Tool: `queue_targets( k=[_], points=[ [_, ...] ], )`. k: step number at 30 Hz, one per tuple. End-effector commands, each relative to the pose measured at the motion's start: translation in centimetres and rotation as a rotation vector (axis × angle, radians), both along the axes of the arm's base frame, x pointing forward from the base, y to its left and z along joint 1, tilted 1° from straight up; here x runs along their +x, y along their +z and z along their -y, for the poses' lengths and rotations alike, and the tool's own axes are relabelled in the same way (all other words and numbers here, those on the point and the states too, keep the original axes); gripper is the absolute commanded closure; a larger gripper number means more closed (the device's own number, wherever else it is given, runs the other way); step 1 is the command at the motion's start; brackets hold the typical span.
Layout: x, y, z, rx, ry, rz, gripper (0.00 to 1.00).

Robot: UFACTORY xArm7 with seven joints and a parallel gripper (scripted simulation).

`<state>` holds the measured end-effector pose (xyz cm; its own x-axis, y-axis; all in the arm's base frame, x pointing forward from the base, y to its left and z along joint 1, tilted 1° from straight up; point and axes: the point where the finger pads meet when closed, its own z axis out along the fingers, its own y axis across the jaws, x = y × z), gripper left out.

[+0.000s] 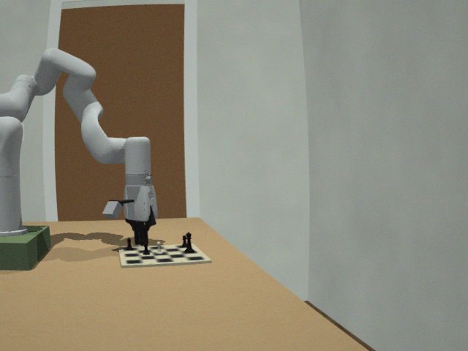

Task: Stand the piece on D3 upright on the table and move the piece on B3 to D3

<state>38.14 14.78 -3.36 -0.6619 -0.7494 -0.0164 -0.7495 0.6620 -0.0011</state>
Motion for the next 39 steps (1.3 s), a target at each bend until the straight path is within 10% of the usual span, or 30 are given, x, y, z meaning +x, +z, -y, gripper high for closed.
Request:
queue_targets(
  k=[1, 15, 30, 39],
  points=[
    [0.1, 0.1, 0.0, 0.001, -0.001, 0.003, 0.93],
    [0.1, 0.1, 0.0, 0.001, -0.001, 0.003, 0.66],
    [0.1, 0.5, 0.0, 0.001, -0.001, 0.003, 0.66],
    [0.1, 4.4, 0.0, 0.001, -0.001, 0.003, 0.66]
  ],
)
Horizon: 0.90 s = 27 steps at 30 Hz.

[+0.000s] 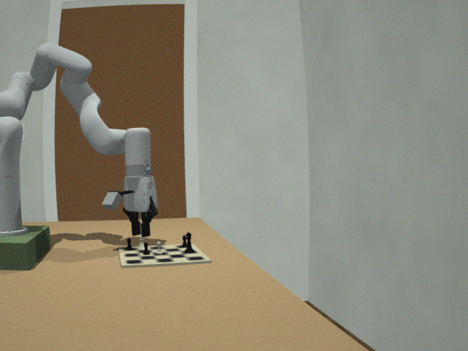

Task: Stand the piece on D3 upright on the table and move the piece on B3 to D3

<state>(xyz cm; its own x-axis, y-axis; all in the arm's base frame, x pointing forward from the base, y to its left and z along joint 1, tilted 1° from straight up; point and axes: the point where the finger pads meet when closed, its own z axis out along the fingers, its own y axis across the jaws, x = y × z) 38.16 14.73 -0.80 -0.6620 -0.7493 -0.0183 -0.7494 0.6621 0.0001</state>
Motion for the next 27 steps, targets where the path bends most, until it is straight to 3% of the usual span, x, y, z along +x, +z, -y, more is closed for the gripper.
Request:
queue_targets(
  k=[1, 6, 18, 19, 27],
  points=[
    [0.0, 2.4, 0.0, -0.001, 0.0, 0.003, 0.66],
    [0.0, 4.9, 0.0, -0.001, 0.0, 0.003, 0.66],
    [0.0, 6.5, 0.0, -0.001, 0.0, 0.003, 0.66],
    [0.0, 6.5, 0.0, -0.001, 0.0, 0.003, 0.0],
    [0.0, 6.5, 0.0, -0.001, 0.0, 0.003, 0.0]
  ],
)
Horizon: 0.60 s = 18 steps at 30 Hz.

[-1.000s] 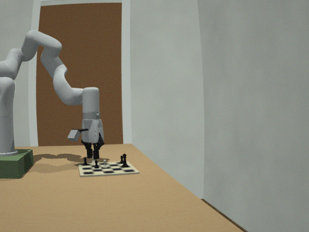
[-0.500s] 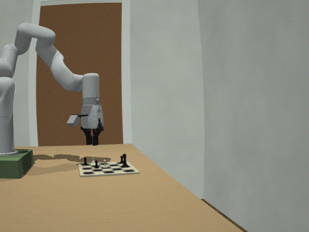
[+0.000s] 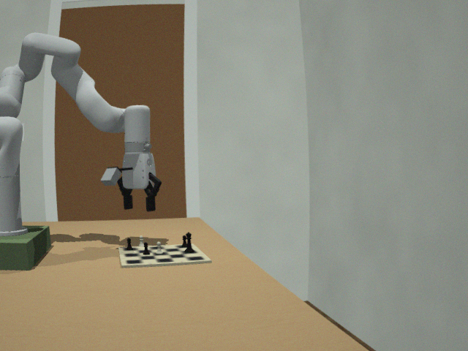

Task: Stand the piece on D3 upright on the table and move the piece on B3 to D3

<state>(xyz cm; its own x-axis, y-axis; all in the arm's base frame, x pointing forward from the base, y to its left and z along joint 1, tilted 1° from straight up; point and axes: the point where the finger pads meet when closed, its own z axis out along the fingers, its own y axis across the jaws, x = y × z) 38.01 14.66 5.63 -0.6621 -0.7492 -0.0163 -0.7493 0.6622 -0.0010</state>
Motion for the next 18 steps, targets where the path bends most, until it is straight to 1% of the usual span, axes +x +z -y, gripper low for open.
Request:
queue_targets(
  k=[1, 18],
  points=[
    [0.12, 0.12, -0.03, 0.001, 0.0, 0.003, 0.0],
    [0.13, 0.11, 0.03, 0.001, 0.01, 0.003, 0.0]
  ],
)
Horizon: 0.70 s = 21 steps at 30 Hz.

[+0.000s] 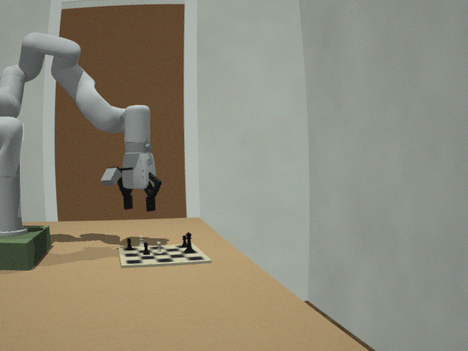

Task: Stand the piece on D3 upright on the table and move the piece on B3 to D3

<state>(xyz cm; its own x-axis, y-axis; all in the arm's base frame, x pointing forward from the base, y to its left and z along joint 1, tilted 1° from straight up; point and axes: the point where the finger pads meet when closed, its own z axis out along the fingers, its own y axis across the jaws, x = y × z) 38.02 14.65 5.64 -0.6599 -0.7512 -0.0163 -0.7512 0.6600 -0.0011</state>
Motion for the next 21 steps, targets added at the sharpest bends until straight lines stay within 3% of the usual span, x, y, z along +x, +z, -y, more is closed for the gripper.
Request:
queue_targets(
  k=[1, 14, 21],
  points=[
    [0.1, 0.1, 0.1, 0.001, 0.015, 0.002, 0.0],
    [0.3, -0.1, 1.7, -0.009, 0.31, -0.008, 0.0],
    [0.4, -0.4, 3.9, -0.014, 0.713, -0.02, 0.0]
  ],
)
